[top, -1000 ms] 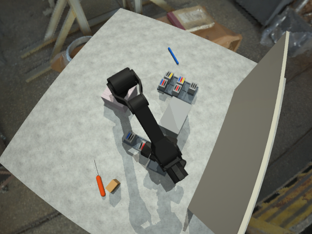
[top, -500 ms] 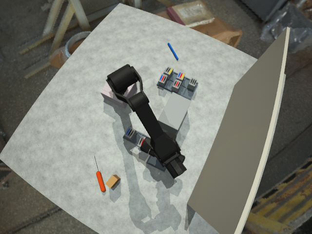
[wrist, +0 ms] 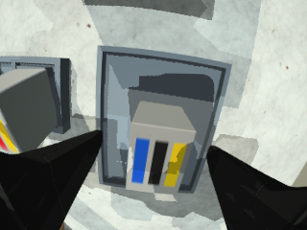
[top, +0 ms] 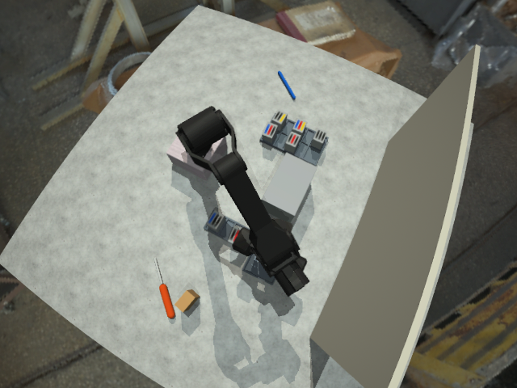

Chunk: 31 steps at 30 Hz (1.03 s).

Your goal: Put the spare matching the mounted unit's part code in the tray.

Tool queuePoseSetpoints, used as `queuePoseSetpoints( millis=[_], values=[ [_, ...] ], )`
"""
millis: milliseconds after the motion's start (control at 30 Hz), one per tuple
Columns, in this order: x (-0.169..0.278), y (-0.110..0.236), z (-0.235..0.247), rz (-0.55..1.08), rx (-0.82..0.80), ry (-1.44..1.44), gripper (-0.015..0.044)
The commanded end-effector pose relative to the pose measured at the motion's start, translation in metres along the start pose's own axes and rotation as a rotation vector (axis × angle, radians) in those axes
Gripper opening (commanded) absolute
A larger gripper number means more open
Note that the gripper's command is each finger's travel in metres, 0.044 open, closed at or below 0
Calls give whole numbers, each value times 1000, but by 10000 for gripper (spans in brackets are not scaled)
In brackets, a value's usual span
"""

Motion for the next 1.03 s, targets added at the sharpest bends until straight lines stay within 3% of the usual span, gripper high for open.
queuePoseSetpoints(
  millis=[0,133,233,1000],
  values=[
    [0,11,-2,0,0,1,440],
    [1,81,-3,1,-1,4,440],
    [0,107,1,2,-2,6,440],
    [1,105,-3,5,22,10,440]
  ],
)
Point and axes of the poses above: the point midway between the two fingers, 35 mm back from their tips, its own y axis back along the fingers, its own z axis across the jaws, x = y × z, the point moved 2 cm from there along y, back along the fingers, and after that the axes turned 14 degrees about -y, right-handed, at the moved point
